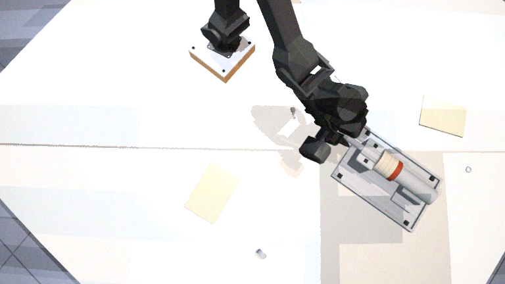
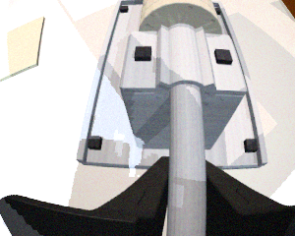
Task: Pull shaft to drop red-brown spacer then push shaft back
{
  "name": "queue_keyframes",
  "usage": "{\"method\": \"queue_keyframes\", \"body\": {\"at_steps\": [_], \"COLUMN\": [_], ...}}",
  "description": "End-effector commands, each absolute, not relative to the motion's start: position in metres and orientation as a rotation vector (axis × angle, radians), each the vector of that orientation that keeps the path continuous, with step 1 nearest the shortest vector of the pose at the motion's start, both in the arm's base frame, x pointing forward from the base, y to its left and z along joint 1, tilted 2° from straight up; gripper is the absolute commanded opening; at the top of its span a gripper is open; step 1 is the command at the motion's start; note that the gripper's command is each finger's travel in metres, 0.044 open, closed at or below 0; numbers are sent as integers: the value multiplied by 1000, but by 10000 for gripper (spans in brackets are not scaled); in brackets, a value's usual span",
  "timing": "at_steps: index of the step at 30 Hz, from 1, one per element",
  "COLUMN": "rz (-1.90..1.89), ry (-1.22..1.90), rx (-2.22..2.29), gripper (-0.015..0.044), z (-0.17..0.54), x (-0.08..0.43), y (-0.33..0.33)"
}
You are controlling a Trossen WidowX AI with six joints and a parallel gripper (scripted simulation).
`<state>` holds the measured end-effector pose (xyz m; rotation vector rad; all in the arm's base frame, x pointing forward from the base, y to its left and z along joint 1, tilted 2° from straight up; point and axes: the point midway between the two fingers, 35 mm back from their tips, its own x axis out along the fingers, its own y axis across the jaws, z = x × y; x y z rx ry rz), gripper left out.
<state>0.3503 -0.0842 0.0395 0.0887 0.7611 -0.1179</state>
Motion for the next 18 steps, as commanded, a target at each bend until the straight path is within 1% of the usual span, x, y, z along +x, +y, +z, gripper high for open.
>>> {"method": "queue_keyframes", "body": {"at_steps": [1,18], "rz": [-116,-116], "ry": [763,763], "rx": [87,87], "gripper": [0,0], "z": [39,39], "x": [349,348], "y": [-84,-84]}}
